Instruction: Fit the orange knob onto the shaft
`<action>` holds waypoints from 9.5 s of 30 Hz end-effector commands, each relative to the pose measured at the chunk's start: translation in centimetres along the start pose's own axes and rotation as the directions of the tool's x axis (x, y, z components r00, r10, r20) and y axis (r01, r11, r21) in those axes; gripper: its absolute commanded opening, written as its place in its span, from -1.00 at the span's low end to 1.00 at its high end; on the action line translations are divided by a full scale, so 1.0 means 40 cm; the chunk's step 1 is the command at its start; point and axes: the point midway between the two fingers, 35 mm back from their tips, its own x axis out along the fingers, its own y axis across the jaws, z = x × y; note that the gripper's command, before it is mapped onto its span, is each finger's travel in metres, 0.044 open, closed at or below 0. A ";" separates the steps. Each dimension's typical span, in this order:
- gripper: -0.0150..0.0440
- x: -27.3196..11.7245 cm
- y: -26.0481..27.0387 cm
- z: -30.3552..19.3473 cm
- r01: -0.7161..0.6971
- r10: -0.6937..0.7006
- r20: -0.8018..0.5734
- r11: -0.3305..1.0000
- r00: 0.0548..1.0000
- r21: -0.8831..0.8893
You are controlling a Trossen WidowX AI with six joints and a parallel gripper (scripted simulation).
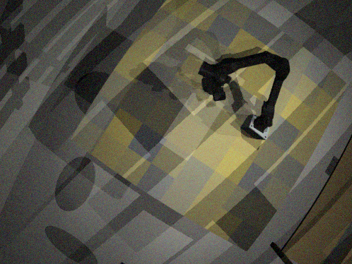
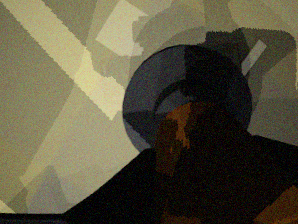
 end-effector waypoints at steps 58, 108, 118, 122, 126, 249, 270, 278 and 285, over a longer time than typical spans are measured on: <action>-0.49 0.001 -0.003 0.001 0.006 -0.005 0.004 0.915 1.000 -0.402; -0.49 -0.007 -0.007 0.003 0.007 -0.005 0.004 0.779 1.000 -0.626; -0.49 -0.002 -0.006 0.004 0.007 -0.005 0.004 0.673 1.000 -0.740; -0.49 0.000 -0.005 0.003 0.007 -0.005 0.004 0.673 1.000 -0.740; -0.49 -0.002 -0.003 0.001 0.007 -0.005 0.004 0.673 1.000 -0.740; -0.49 -0.006 -0.008 0.007 0.004 -0.005 0.004 -0.100 1.000 -0.995; -0.49 0.001 -0.005 0.002 0.004 -0.005 0.004 -0.100 1.000 -0.995; -0.49 -0.008 -0.008 0.004 0.003 -0.005 0.004 -0.185 1.000 -0.983; -0.49 -0.003 -0.007 0.007 0.003 -0.005 0.004 -0.304 1.000 -0.953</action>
